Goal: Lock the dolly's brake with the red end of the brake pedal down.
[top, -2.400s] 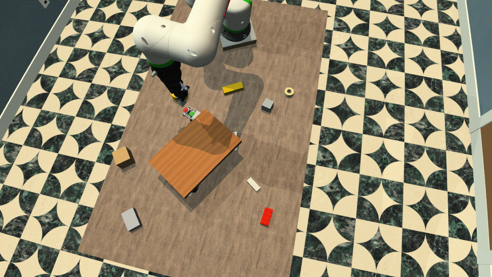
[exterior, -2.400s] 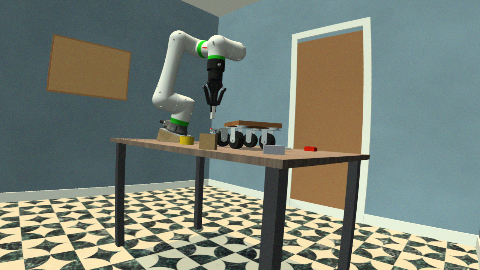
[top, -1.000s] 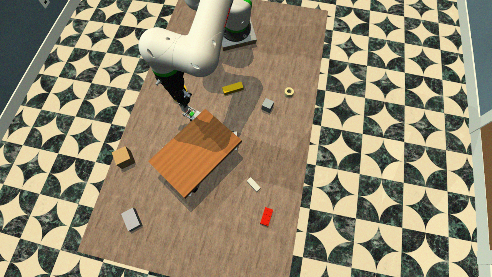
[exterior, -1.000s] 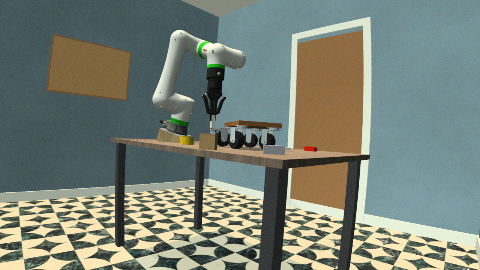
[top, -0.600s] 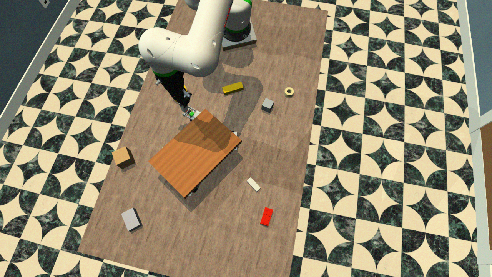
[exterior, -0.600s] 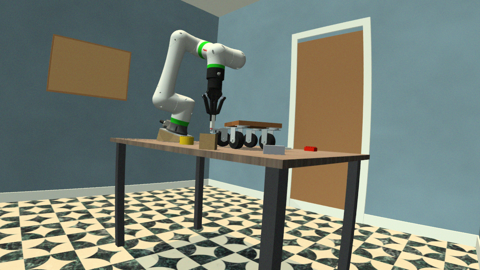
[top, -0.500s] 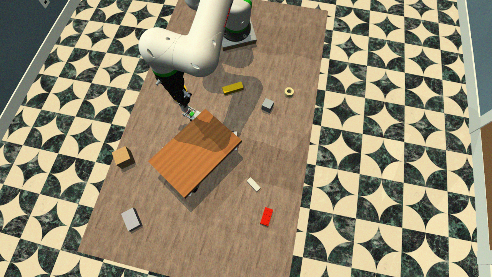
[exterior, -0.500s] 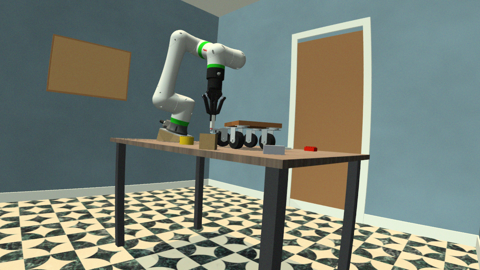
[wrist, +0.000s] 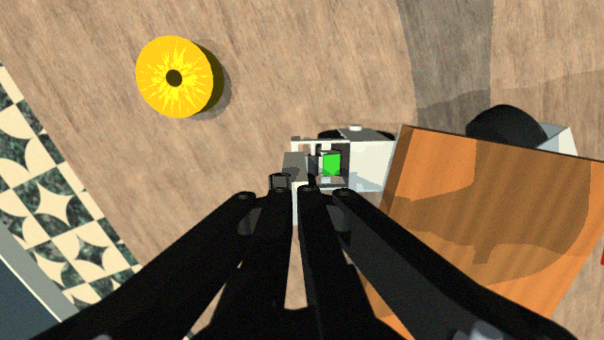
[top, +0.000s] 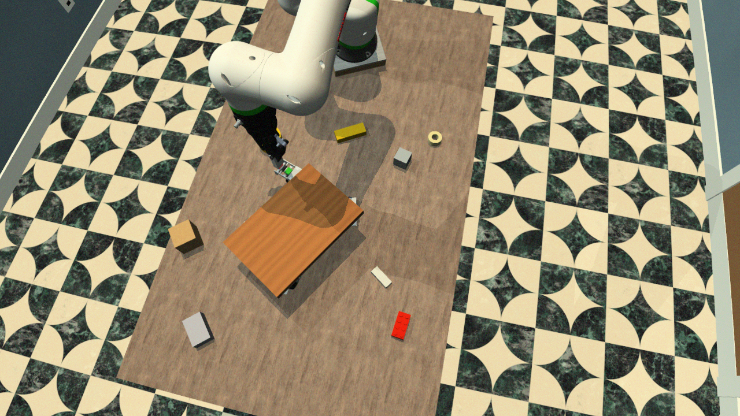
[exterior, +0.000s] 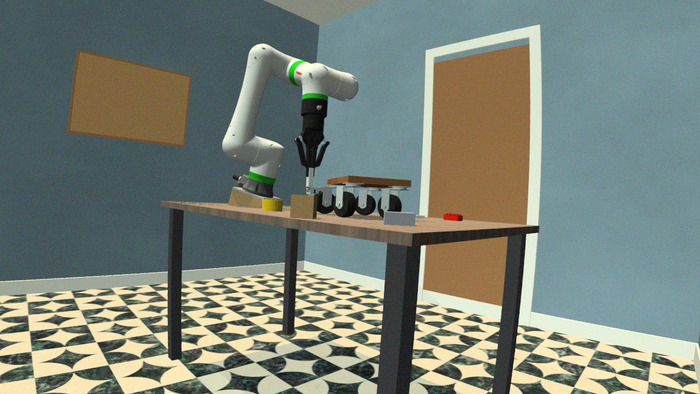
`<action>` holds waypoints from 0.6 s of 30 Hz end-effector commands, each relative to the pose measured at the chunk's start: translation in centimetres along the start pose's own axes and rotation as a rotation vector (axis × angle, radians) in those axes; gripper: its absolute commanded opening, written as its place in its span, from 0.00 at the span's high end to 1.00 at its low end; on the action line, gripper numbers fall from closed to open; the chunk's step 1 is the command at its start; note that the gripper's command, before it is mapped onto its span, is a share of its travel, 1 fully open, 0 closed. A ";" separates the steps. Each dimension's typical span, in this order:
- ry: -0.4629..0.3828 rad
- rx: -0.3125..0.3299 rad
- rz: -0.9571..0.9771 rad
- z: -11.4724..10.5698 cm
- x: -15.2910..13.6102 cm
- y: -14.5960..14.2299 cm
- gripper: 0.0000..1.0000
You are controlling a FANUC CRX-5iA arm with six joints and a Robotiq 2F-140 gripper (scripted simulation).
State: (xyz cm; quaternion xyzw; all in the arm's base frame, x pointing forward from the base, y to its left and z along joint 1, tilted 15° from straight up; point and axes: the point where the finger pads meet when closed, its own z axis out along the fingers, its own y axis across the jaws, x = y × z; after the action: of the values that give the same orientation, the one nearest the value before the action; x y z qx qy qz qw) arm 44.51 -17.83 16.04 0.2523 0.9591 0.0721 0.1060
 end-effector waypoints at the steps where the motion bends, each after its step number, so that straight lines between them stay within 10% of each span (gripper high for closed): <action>1: 0.000 0.000 0.000 0.0 0.0 0.0 1.00; 18: 0.000 0.000 0.000 0.5 0.0 0.0 1.00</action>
State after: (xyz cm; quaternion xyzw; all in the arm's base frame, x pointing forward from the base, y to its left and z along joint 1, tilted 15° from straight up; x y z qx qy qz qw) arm 44.62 -17.79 15.57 0.2522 0.9591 0.0720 0.1060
